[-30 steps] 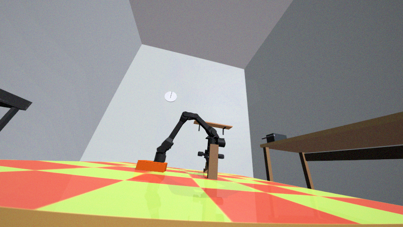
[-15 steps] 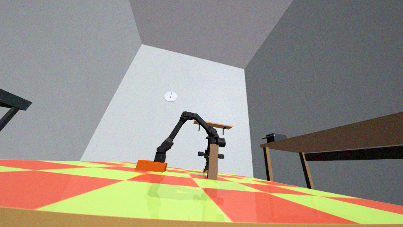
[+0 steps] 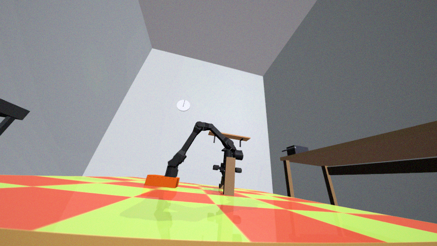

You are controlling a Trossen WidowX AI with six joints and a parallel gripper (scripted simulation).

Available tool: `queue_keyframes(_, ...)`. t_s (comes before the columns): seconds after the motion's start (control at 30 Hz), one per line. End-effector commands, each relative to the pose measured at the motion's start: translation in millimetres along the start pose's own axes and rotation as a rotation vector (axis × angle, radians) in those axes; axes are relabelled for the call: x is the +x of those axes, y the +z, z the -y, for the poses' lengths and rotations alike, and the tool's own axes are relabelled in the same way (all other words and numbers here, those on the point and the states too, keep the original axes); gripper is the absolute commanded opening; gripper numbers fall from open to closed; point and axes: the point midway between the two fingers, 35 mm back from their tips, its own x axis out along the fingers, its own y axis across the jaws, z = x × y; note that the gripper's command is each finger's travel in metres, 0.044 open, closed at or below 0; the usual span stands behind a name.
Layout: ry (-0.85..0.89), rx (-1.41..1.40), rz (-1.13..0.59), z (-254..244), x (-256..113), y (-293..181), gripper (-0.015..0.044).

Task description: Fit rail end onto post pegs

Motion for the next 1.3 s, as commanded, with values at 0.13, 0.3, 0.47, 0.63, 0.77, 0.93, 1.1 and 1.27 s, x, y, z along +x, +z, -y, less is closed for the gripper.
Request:
queue_keyframes(0.13, -0.006, -0.004, 0.003, 1, -3, -3, 0.0)
queue_keyframes(0.3, -0.006, -0.004, 0.003, 1, -3, -4, 0.0)
queue_keyframes(0.47, -0.006, -0.004, 0.002, 1, -3, -6, 0.0)
queue_keyframes(0.63, -0.006, -0.004, 0.002, 1, -2, -8, 0.0)
queue_keyframes(0.77, -0.006, -0.004, 0.002, 1, -2, -9, 0.0)
queue_keyframes(0.93, -0.006, -0.004, 0.002, 1, -1, -10, 0.0)
queue_keyframes(1.1, -0.006, -0.004, 0.002, 1, -1, -12, 0.0)
queue_keyframes(1.27, -0.006, -0.004, 0.002, 1, -1, -13, 0.0)
